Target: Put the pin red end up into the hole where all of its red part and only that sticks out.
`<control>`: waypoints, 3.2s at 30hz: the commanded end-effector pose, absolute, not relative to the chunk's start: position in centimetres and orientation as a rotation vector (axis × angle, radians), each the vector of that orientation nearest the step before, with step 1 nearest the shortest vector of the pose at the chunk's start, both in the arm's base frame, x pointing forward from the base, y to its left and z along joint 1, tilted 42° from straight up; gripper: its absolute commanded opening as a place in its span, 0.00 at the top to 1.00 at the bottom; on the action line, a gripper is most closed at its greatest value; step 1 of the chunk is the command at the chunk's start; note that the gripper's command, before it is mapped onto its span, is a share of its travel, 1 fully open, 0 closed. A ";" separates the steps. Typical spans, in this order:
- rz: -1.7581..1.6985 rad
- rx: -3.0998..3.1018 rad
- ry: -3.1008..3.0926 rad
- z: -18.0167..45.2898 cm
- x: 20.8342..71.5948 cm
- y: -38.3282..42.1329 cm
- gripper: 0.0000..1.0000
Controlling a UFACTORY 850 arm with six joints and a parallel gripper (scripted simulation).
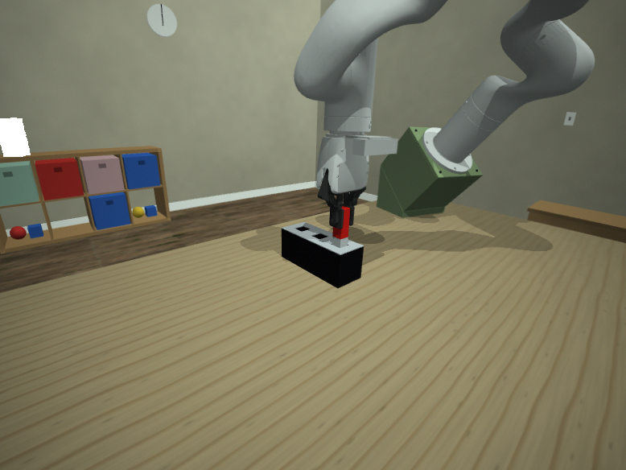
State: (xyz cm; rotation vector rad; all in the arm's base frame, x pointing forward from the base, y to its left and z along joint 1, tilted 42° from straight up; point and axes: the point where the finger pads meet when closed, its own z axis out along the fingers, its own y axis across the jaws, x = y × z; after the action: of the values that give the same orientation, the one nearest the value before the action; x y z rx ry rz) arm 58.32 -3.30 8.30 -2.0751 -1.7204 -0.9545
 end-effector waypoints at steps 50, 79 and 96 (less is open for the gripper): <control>-0.956 -2.076 -1.721 8.0 58.5 -3.2 1.00; -0.956 -2.076 -1.721 7.8 58.6 -2.9 1.00; -0.956 -2.076 -1.721 7.5 58.8 -2.7 1.00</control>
State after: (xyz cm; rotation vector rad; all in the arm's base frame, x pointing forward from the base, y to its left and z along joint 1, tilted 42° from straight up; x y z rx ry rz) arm 58.74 -2.63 7.39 -2.0751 -1.7205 -0.9545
